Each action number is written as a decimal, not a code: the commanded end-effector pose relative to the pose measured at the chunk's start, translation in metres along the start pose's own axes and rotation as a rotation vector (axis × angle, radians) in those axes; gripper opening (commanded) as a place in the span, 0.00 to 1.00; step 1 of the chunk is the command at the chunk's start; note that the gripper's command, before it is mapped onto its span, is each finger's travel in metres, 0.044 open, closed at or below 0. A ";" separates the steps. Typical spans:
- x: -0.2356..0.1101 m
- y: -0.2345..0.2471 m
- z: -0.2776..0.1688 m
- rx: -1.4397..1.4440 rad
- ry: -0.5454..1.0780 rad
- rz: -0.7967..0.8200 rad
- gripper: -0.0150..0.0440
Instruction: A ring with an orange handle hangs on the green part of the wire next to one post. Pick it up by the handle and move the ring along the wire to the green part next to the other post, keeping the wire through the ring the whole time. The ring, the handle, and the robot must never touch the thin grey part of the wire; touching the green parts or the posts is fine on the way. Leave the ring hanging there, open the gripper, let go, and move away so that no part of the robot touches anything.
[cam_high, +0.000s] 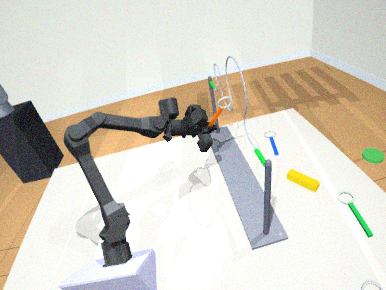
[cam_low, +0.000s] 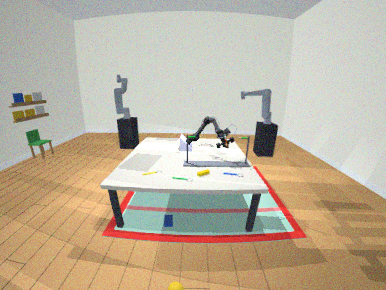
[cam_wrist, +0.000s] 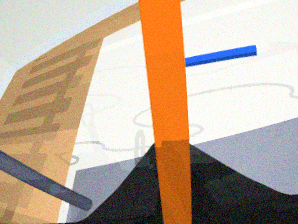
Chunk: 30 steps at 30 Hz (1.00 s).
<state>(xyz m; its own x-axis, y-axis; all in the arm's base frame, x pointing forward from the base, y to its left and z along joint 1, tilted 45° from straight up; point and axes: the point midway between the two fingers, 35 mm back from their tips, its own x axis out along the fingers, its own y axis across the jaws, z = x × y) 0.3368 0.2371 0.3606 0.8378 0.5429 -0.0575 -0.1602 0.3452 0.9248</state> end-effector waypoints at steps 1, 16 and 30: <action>-0.002 -0.011 0.000 -0.063 0.009 -0.035 0.00; -0.011 -0.049 0.007 -0.247 0.032 -0.140 0.00; -0.017 -0.069 0.013 -0.301 0.038 -0.171 0.00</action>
<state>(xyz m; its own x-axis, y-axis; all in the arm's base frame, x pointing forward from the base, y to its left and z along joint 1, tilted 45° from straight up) 0.3408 0.1970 0.3059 0.8468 0.4849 -0.2187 -0.1679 0.6337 0.7551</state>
